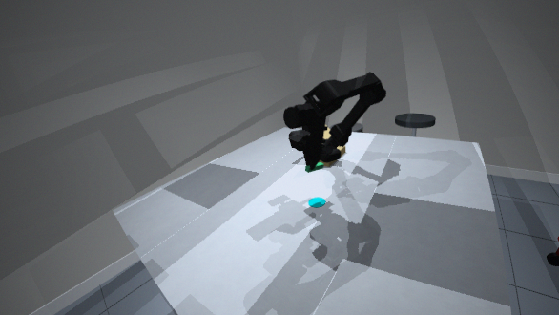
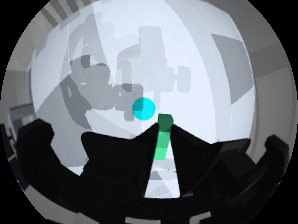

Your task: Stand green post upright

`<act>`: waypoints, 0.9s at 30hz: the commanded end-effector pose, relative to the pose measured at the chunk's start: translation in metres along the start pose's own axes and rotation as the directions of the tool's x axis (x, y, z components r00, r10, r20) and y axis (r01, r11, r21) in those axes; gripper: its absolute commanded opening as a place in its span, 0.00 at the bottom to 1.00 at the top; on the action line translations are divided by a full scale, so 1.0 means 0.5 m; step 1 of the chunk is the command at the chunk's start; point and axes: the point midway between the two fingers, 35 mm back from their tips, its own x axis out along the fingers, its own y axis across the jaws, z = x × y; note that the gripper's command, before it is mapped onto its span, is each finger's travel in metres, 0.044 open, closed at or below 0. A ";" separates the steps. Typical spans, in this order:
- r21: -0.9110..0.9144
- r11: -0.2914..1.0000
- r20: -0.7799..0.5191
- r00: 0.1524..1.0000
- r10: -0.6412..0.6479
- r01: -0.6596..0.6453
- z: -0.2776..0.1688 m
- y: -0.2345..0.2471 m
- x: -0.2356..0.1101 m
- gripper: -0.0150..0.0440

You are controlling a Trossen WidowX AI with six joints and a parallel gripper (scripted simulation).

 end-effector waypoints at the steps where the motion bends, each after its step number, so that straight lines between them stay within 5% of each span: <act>1: -0.001 1.000 0.011 1.000 -0.018 0.018 -0.004 -0.001 0.006 0.29; 27: -0.020 0.992 0.135 0.984 -0.119 0.123 -0.003 -0.007 0.027 0.29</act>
